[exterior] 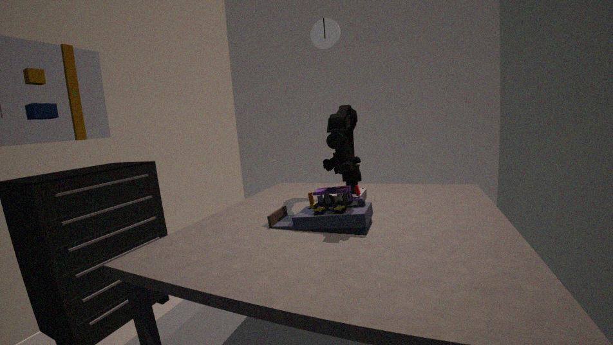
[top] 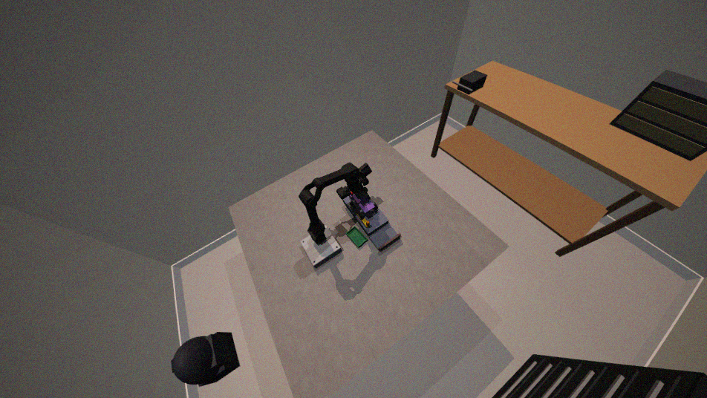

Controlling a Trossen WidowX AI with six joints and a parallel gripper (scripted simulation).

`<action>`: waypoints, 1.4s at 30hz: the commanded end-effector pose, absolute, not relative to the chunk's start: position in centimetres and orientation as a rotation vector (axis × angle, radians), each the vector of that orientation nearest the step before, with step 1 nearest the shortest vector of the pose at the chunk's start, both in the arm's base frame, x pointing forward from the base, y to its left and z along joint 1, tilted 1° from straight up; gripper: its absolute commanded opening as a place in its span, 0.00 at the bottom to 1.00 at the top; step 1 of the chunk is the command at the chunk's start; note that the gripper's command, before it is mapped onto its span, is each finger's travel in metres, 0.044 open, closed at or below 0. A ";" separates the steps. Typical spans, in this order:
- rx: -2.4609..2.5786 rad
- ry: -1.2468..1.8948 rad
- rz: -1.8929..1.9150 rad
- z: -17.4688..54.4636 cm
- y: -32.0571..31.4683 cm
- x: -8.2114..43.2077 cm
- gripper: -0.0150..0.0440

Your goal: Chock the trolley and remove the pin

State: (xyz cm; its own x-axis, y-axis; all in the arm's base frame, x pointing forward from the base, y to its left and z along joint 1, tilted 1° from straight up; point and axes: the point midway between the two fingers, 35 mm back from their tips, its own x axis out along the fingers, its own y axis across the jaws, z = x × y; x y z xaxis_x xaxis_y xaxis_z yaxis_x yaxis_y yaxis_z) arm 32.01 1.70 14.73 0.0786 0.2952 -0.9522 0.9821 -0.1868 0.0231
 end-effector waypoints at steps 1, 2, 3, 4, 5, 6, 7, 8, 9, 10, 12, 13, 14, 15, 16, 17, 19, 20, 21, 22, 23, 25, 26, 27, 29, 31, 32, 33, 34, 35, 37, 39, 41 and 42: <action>1.601 1.304 -1.147 14.3 1.9 32.0 0.58; 1.601 1.304 -1.147 14.1 1.9 32.0 0.58; 1.601 1.304 -1.147 14.0 1.9 32.0 0.58; 1.601 1.305 -1.147 13.9 2.0 32.0 0.58; 1.601 1.305 -1.147 13.7 2.0 32.1 0.58; 1.601 1.305 -1.147 13.6 2.1 32.1 0.58; 1.601 1.305 -1.147 13.4 2.1 32.1 0.58; 1.601 1.305 -1.147 13.3 2.2 32.2 0.58; 1.601 1.305 -1.147 13.1 2.2 32.2 0.58; 1.601 1.305 -1.147 13.0 2.3 32.2 0.58; 1.601 1.305 -1.147 12.7 2.4 32.2 0.58; 1.601 1.305 -1.147 12.5 2.4 32.2 0.58; 1.601 1.305 -1.146 12.4 2.4 32.2 0.58; 1.601 1.305 -1.146 12.3 2.5 32.3 0.58; 1.601 1.305 -1.146 12.1 2.5 32.3 0.58; 1.601 1.305 -1.146 12.0 2.6 32.3 0.58; 1.601 1.305 -1.146 11.7 2.7 32.3 0.58; 1.601 1.305 -1.146 11.5 2.7 32.3 0.58; 1.601 1.305 -1.146 11.4 2.8 32.3 0.58; 1.601 1.305 -1.146 11.3 2.8 32.3 0.58; 1.601 1.305 -1.146 11.1 2.9 32.3 0.58; 1.601 1.305 -1.146 10.9 2.9 32.2 0.58; 1.601 1.305 -1.146 10.8 3.0 32.2 0.58; 1.601 1.305 -1.146 10.8 3.0 32.2 0.58; 1.599 1.301 -1.141 11.1 2.9 32.3 0.53; 1.599 1.301 -1.141 11.1 2.9 32.3 0.44; 1.599 1.301 -1.141 11.1 2.9 32.3 0.40; 1.599 1.301 -1.141 11.1 2.9 32.3 0.35; 1.599 1.301 -1.141 11.1 2.9 32.3 0.34; 1.599 1.301 -1.141 11.1 2.9 32.3 0.33; 1.599 1.301 -1.141 11.1 2.9 32.3 0.31; 1.599 1.301 -1.141 11.1 2.9 32.3 0.29; 1.599 1.301 -1.141 11.1 2.9 32.3 0.26; 1.599 1.302 -1.141 11.1 2.9 32.3 0.25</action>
